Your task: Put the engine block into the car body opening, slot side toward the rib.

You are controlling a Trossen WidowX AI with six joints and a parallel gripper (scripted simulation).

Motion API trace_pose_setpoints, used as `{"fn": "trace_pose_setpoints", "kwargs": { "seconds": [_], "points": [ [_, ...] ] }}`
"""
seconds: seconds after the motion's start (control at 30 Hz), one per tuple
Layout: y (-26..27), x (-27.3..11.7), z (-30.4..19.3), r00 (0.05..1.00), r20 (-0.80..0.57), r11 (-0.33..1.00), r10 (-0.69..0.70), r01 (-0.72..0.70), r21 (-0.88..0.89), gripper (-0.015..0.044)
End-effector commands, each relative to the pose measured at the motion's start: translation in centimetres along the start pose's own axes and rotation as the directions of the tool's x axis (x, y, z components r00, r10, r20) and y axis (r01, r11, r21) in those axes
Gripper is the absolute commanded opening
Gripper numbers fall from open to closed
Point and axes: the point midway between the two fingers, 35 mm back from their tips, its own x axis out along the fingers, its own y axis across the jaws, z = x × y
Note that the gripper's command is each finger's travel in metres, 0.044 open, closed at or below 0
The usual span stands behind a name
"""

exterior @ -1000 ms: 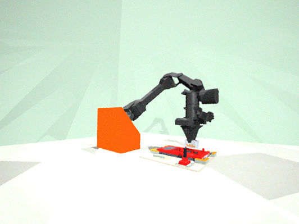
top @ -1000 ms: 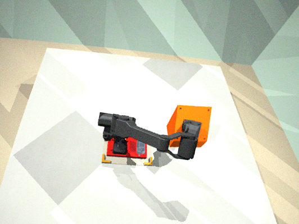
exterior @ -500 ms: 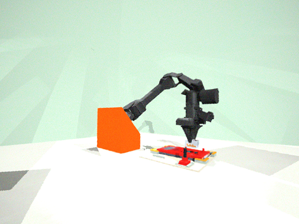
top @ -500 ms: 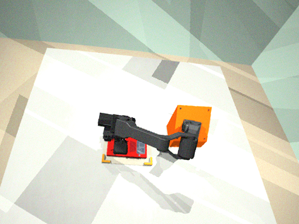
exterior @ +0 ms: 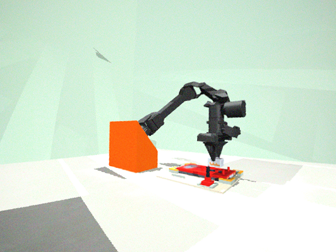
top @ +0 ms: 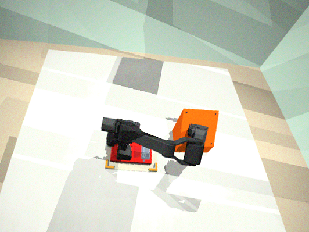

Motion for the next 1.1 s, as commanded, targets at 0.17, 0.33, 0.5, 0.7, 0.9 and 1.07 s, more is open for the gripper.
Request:
{"fn": "trace_pose_setpoints", "kwargs": {
  "seconds": [0.17,0.33,0.5,0.7,0.9,1.07],
  "points": [
    [0.06,0.21,0.01,1.0,0.001,1.0,0.004,-0.004,0.008,0.0158],
    [0.06,0.32,0.03,1.0,0.001,0.999,0.004,-0.004,-0.039,0.0158],
    [0.06,0.39,0.02,1.0,0.001,1.0,0.004,-0.004,-0.028,0.0158],
    [0.06,0.49,0.02,1.0,0.001,1.0,0.004,-0.004,-0.007,0.0158],
    [0.07,0.59,0.03,1.0,0.001,1.0,0.004,-0.004,-0.006,0.0158],
    [0.07,0.68,0.03,1.0,0.001,1.0,0.004,-0.004,-0.008,0.0158]
  ]
}}
